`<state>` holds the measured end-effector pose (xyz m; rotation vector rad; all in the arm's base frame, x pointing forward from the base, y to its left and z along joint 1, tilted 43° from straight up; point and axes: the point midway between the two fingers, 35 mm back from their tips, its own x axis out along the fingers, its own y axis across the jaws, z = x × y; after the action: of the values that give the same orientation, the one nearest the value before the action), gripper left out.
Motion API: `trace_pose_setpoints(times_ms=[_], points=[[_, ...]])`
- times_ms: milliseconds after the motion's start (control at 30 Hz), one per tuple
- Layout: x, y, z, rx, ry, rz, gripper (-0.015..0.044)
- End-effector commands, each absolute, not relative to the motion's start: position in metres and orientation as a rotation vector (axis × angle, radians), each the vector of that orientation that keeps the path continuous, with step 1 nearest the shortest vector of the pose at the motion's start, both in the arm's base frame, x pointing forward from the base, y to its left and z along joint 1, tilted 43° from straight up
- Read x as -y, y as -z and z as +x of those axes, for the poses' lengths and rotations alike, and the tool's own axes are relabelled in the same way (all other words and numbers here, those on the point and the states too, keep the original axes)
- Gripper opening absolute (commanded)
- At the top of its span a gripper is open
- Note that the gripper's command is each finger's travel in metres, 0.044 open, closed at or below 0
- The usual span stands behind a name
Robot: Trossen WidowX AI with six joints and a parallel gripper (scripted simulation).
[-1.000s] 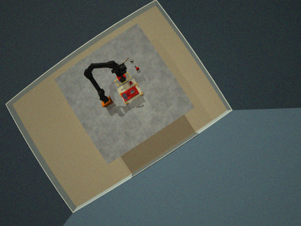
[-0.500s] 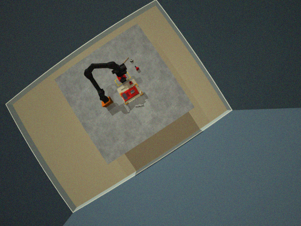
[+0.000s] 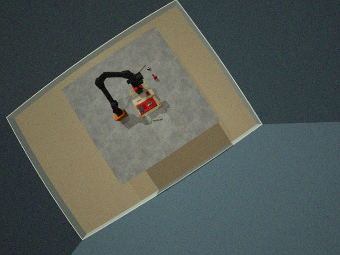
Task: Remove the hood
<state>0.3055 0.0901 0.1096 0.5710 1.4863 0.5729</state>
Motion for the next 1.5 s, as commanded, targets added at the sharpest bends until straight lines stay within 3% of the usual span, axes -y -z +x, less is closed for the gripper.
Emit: trace_pose_setpoints(times_ms=[0,1467], points=[[-0.093,-0.106,0.303,-1.494,-0.572,0.579,0.0000],[-0.111,-0.088,0.301,-1.493,-0.575,0.582,0.0000]])
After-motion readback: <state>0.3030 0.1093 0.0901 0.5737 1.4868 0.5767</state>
